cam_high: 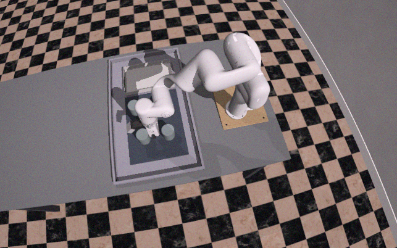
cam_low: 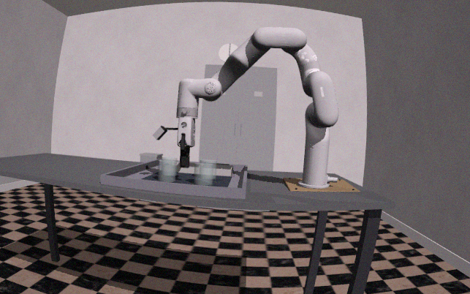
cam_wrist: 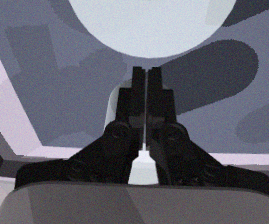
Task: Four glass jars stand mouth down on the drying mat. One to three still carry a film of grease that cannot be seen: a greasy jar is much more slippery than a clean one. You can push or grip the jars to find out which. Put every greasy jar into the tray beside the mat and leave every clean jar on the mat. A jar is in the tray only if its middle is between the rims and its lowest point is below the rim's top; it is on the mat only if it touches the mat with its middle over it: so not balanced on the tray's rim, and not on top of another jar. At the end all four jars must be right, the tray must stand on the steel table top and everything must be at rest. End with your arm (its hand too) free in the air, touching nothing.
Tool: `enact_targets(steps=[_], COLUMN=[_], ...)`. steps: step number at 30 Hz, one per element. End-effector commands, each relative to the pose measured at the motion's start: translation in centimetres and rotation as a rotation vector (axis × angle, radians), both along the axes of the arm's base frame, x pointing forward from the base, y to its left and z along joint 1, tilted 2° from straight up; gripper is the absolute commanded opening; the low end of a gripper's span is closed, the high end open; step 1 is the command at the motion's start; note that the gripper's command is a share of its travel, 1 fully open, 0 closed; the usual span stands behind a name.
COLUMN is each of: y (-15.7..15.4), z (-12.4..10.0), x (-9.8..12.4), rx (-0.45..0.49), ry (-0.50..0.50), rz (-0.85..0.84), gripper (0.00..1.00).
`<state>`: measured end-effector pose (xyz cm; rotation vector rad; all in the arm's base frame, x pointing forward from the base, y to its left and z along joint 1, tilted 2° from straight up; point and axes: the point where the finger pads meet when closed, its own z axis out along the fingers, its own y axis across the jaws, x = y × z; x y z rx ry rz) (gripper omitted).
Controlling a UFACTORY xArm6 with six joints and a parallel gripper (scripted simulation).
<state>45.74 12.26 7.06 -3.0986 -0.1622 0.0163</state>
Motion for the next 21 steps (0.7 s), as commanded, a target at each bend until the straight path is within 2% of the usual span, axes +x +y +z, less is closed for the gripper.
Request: enact_targets(steps=[1,8,9,11,20,21], y=[0.0,0.0,0.0,0.0,-0.3,-0.3], z=[0.2,0.2,0.9,0.9,7.8,7.8], x=[0.1,0.1,0.2,0.2,0.2,0.2], rx=[0.001,0.001,0.001,0.001,0.001,0.001], ry=[-0.004,-0.004,-0.004,-0.004,-0.004,-0.004], rz=[0.000,0.000,0.000,0.000,0.000,0.000], gripper=[0.00,0.00,0.00,0.00,0.00,0.00])
